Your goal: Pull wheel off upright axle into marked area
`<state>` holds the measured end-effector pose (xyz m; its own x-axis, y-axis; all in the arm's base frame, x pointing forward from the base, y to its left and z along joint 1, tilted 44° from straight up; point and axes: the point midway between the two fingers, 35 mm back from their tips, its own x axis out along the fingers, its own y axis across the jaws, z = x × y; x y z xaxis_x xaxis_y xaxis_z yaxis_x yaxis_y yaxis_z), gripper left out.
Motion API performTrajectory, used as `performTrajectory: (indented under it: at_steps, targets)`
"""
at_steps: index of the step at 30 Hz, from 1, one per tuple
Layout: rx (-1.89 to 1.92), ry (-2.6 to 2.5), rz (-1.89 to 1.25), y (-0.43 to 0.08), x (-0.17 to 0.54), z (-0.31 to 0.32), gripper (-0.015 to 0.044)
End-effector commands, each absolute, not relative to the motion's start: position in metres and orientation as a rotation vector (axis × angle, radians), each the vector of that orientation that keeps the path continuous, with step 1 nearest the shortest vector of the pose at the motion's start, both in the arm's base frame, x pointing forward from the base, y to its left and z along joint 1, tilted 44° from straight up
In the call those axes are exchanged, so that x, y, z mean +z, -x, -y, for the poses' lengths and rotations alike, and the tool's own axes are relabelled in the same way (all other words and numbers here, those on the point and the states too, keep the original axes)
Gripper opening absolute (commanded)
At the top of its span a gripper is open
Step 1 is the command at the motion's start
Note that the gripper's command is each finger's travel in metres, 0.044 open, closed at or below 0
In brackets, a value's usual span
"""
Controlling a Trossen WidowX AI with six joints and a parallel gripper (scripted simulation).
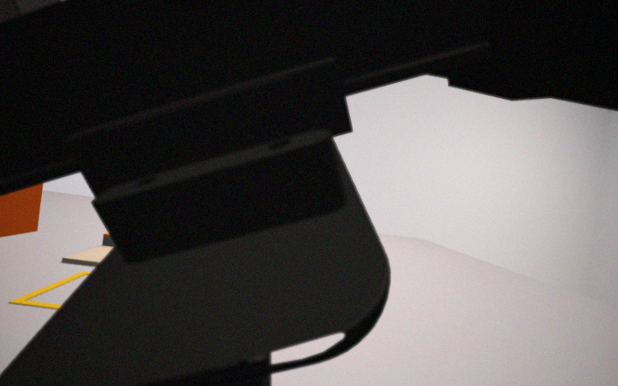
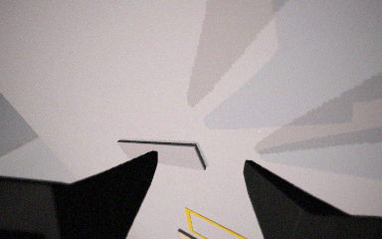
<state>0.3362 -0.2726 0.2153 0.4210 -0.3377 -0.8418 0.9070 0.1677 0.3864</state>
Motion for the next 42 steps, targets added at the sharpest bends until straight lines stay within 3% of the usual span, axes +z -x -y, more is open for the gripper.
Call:
performTrajectory:
  at_steps: [1, 13, 26, 42]
  targets:
    - [-1.080, -1.069, -0.767, -0.353, 0.181, 0.236, 0.0300]
    - [-1.354, -0.942, -0.859, -0.379, 0.113, 0.118, 0.0300]
    - [-1.474, -0.666, -0.635, -0.372, 0.075, 0.001, 0.0300]
    - [-1.471, -0.653, -0.619, -0.365, 0.069, -0.006, 0.0300]
